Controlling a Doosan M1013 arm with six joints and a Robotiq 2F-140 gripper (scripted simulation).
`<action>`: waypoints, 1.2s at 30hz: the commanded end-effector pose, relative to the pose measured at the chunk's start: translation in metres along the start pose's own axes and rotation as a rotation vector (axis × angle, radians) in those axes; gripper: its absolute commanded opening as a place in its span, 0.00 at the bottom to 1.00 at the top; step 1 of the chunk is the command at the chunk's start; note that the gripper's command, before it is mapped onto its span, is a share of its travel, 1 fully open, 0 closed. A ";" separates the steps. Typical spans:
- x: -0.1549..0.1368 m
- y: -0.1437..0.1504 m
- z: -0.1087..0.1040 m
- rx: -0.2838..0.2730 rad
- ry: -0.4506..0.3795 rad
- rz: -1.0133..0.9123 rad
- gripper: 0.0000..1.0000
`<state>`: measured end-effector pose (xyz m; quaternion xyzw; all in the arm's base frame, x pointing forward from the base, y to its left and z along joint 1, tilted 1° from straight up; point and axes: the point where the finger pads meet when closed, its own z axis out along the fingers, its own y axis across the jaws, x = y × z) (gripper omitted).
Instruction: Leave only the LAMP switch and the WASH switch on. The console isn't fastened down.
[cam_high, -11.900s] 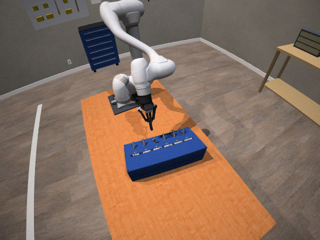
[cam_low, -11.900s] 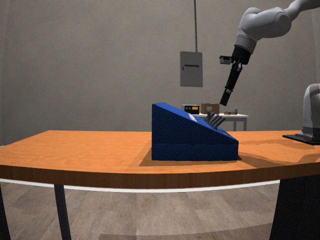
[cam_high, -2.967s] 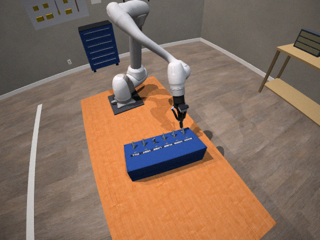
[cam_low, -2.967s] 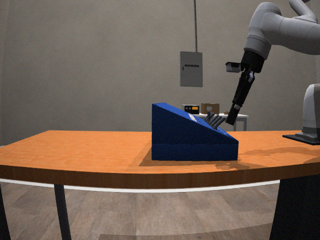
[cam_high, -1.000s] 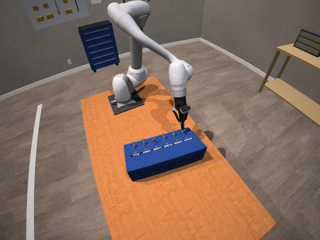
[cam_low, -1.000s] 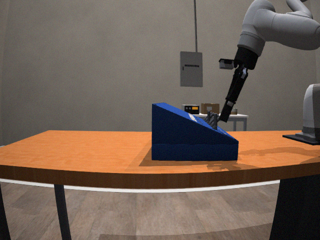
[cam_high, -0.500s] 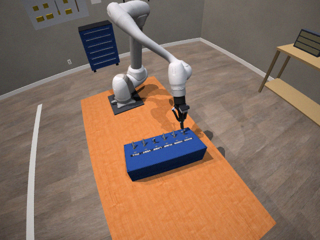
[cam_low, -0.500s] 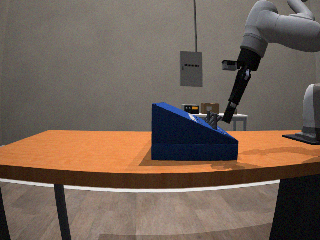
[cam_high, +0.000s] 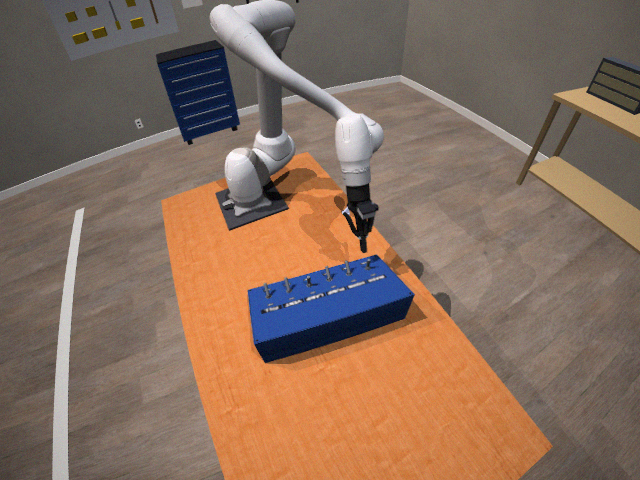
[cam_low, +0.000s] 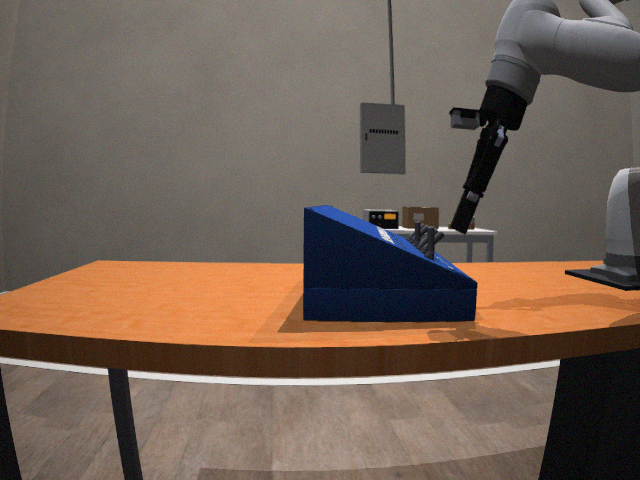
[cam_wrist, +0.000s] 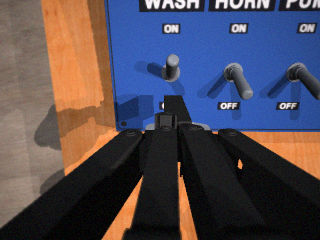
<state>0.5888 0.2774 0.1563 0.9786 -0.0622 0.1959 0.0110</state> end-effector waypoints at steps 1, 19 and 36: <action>0.001 0.000 -0.025 0.001 0.001 0.000 0.10; 0.000 0.000 -0.079 0.001 0.001 0.000 1.00; 0.000 0.000 -0.079 0.001 0.001 0.000 1.00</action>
